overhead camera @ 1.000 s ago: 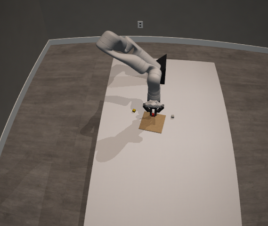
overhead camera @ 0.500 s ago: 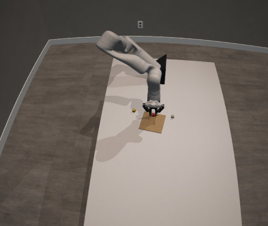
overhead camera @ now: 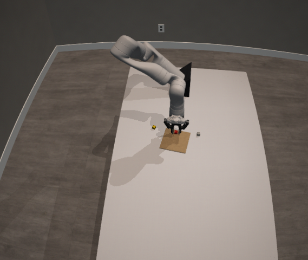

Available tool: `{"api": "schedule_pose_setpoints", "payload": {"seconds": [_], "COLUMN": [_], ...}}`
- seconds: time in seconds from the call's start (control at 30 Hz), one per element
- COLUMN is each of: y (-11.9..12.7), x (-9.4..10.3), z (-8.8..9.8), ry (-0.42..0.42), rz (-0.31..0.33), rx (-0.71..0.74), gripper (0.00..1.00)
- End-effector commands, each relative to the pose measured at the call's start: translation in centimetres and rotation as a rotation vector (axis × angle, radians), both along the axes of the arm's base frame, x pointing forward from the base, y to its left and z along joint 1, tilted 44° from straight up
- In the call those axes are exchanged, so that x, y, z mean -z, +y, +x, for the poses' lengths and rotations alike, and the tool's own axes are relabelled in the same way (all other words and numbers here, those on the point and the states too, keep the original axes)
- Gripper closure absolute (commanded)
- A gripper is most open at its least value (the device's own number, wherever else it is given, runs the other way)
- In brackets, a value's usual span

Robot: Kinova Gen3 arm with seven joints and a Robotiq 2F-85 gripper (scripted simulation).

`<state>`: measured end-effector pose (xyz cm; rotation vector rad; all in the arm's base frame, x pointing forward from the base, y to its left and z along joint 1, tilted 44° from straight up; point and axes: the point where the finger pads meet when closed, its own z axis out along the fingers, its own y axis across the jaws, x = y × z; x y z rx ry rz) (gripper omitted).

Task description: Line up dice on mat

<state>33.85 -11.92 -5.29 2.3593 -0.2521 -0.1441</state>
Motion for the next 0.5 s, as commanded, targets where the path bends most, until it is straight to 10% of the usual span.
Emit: {"api": "schedule_pose_setpoints", "payload": {"seconds": [0.0,0.47], "y": [0.1,3.0], "x": [-0.1,-3.2], "z": [0.1,0.8], "ry": [-0.001,-0.001], "rz": [0.001,0.001], "rx": [-0.001,-0.001], "gripper": [0.69,0.69]}}
